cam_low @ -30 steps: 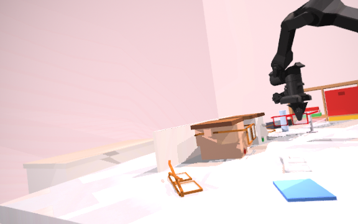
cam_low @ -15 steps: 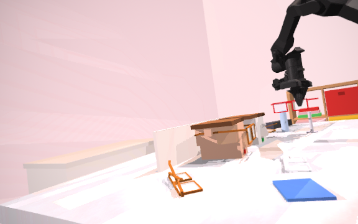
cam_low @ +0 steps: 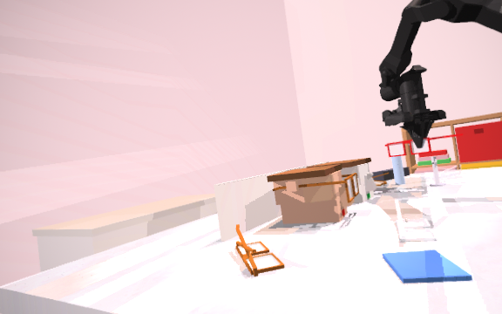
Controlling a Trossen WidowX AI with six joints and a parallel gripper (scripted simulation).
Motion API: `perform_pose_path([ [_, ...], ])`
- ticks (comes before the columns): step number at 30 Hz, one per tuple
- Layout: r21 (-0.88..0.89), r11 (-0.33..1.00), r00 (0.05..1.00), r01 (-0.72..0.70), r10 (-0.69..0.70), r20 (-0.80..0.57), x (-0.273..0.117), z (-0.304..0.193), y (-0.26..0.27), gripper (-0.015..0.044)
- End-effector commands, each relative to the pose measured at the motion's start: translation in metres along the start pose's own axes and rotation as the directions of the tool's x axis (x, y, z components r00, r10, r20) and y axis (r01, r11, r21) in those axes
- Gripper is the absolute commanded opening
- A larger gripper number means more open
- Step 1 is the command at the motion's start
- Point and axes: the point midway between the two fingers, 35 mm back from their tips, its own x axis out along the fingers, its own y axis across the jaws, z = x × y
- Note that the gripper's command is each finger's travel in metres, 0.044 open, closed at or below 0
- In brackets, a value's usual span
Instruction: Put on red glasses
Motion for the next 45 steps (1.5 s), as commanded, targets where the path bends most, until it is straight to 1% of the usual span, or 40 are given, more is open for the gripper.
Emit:
perform_pose_path([
  [1, 0.146, 0.989, 1.0, 0.003, -0.004, 0.009, -0.0037, 0.0025, 0.0029, 0.0],
  [9, 0.405, 0.914, 1.0, 0.0, -0.004, 0.009, -0.0037, 0.0031, 0.005, 0.0],
  [17, 0.635, 0.773, 1.0, -0.003, -0.004, 0.009, -0.0036, 0.0036, 0.0071, 0.0],
  [19, 0.668, 0.744, 1.0, -0.003, -0.004, 0.009, -0.0036, 0.0037, 0.0075, 0.0],
  [45, 0.673, 0.74, 1.0, -0.003, -0.004, 0.009, -0.0025, 0.0038, 0.0075, 0.0],
])
